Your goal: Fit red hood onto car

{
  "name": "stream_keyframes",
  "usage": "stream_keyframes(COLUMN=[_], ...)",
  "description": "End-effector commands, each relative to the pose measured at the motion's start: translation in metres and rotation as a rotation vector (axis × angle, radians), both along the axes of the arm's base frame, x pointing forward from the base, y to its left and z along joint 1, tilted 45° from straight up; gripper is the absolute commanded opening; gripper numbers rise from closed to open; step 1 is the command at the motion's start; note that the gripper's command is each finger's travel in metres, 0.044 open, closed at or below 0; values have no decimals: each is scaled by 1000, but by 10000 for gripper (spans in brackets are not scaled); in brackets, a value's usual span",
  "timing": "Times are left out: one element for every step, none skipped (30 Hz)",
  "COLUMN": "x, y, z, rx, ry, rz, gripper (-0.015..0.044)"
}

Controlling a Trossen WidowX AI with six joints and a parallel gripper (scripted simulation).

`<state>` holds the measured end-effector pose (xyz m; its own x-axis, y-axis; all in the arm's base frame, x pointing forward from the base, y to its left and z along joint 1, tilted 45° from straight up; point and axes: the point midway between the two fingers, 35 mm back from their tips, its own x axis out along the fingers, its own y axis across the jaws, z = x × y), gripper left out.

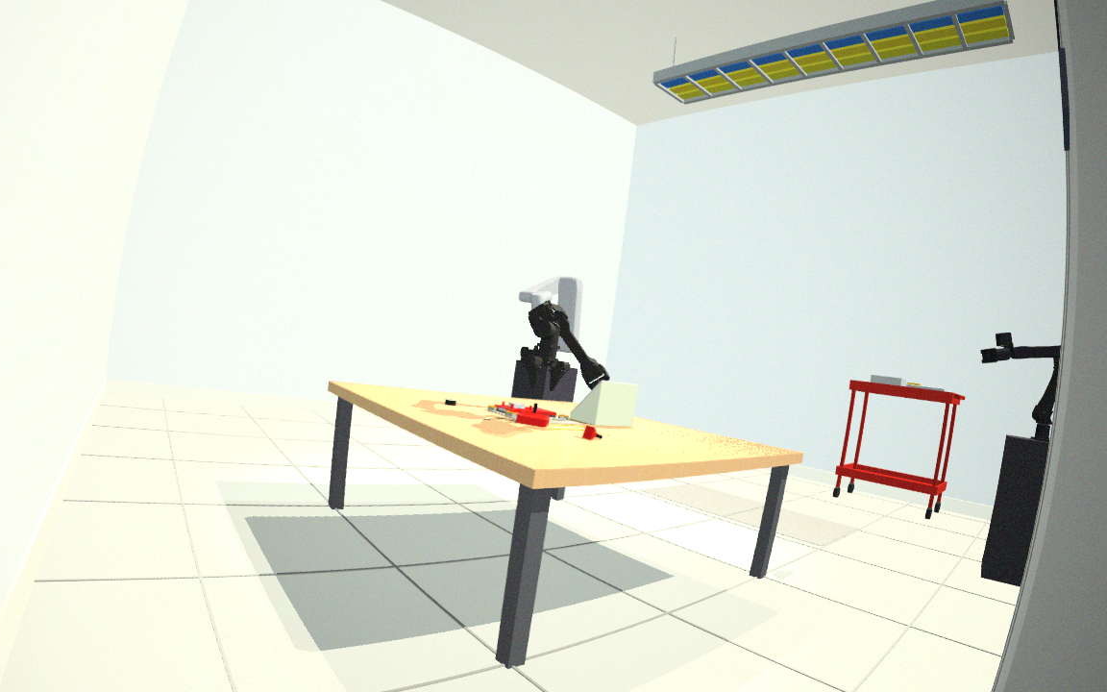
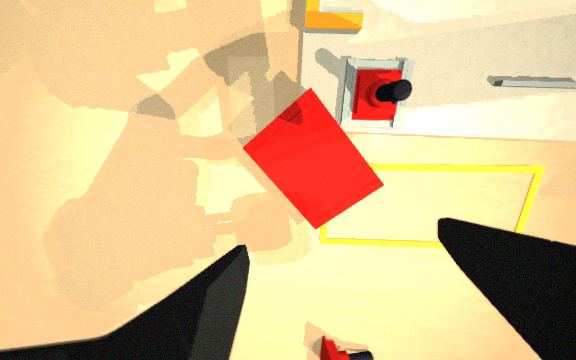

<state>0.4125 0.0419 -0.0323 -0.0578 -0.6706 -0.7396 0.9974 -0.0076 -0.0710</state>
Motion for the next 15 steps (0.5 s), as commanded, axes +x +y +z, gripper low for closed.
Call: stream_keyframes(x=[1,1,1,1,1,2,2,2,2,2,2,2,2,2,2], y=[-31,-31,-31,-31,-31,-32,-32,-32,-32,-32,-32,-32,-32,-32,-32], z=[-13,-13,-13,-13,-13,-13,-13,-13,-13,-13,-13,-13,-13,-13,-12], rx=[5,5,5,5,5,5,5,5,5,5,5,5,5,5,5], ry=[385,385,385,385,385,385,385,385,385,385,385,385,385,385,385], rz=[364,364,364,364,364,364,364,364,364,364,364,364,364,364,364], gripper=[440,440,440,440,440,440,440,440,440,440,440,440,440,440,440])
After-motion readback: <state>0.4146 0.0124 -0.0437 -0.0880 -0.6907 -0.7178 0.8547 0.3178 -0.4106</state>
